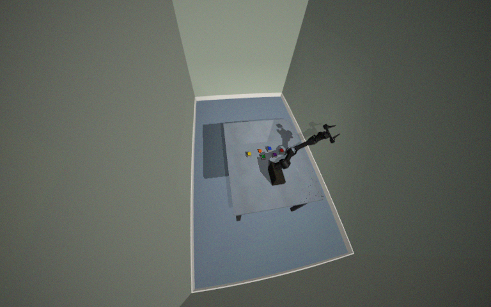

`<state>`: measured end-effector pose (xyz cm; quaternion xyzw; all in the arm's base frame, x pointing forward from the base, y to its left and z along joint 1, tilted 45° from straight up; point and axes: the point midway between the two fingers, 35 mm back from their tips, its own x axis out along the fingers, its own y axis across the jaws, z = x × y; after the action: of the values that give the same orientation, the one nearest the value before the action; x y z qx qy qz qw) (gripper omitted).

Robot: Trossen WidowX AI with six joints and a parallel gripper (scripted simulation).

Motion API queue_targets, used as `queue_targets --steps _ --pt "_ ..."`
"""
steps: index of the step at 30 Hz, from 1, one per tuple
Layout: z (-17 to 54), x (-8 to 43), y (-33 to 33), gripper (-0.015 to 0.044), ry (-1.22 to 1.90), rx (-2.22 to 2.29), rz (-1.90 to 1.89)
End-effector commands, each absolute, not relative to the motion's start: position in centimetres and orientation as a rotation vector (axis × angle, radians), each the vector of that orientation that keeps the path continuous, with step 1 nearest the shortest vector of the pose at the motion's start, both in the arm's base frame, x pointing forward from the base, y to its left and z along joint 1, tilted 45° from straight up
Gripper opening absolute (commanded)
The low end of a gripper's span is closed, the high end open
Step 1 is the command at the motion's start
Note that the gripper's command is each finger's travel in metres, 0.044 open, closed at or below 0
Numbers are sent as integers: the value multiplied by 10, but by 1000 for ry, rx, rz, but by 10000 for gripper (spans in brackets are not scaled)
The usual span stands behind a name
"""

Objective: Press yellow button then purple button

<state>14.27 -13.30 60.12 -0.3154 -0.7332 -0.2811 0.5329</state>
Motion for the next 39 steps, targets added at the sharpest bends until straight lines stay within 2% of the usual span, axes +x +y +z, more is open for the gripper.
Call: queue_targets --steps 1,5,11,16,20,29,39 --pt "603 139 -131 400 -1754 -766 -677" --pt "621 75 -79 400 -1869 -1027 -801" --pt "626 9 -1 400 -2021 -1331 -937" --pt "608 -42 94 400 -2189 -1656 -1076" --pt "578 -63 171 400 -2329 -1911 -1179" --pt "468 -54 325 400 -2720 -2425 -1339" --pt "302 28 422 400 -3467 -2681 -1211"
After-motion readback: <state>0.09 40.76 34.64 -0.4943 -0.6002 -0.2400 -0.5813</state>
